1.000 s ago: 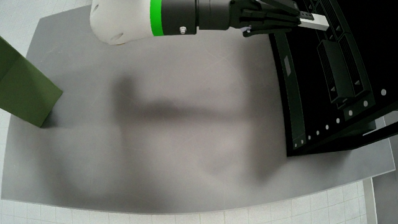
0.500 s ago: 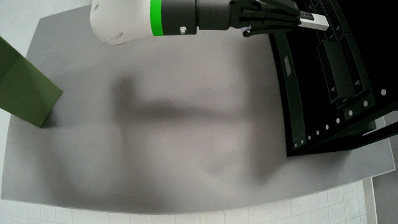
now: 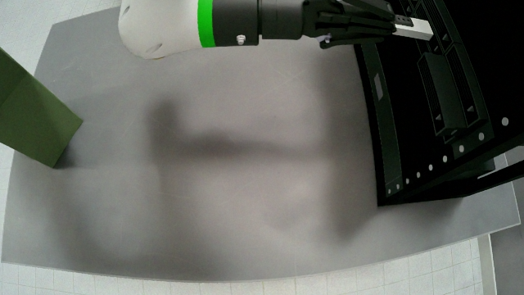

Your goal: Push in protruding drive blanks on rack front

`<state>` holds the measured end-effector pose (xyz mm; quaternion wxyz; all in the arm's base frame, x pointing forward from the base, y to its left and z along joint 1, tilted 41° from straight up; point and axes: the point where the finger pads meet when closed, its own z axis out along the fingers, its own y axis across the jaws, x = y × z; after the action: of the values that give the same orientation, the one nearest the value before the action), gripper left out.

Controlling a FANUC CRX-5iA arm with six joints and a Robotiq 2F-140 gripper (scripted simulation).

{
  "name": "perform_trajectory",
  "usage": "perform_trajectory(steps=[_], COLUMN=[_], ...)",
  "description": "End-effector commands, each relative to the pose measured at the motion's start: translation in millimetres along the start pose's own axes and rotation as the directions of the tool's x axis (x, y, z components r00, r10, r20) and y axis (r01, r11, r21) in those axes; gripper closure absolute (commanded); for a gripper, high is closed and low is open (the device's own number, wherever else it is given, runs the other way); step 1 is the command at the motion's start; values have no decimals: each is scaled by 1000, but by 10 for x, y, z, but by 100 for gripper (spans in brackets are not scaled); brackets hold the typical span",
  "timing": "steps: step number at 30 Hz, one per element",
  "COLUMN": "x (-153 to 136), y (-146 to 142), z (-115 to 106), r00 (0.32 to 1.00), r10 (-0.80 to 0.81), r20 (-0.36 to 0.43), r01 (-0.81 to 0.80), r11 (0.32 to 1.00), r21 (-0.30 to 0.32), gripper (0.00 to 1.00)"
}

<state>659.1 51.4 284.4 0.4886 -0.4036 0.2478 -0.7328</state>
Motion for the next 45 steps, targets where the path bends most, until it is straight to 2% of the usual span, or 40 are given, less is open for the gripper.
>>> perform_trajectory(steps=[1,39,45], x=[-1,-1,-1], y=[-8,-8,-8], z=[3,-1,-159], r00=[1000,1000,1000], r10=[1,1,1], r20=[0,0,0], r01=[-1,-1,-1], r11=[1000,1000,1000], r21=[1,1,1], gripper=[90,90,90])
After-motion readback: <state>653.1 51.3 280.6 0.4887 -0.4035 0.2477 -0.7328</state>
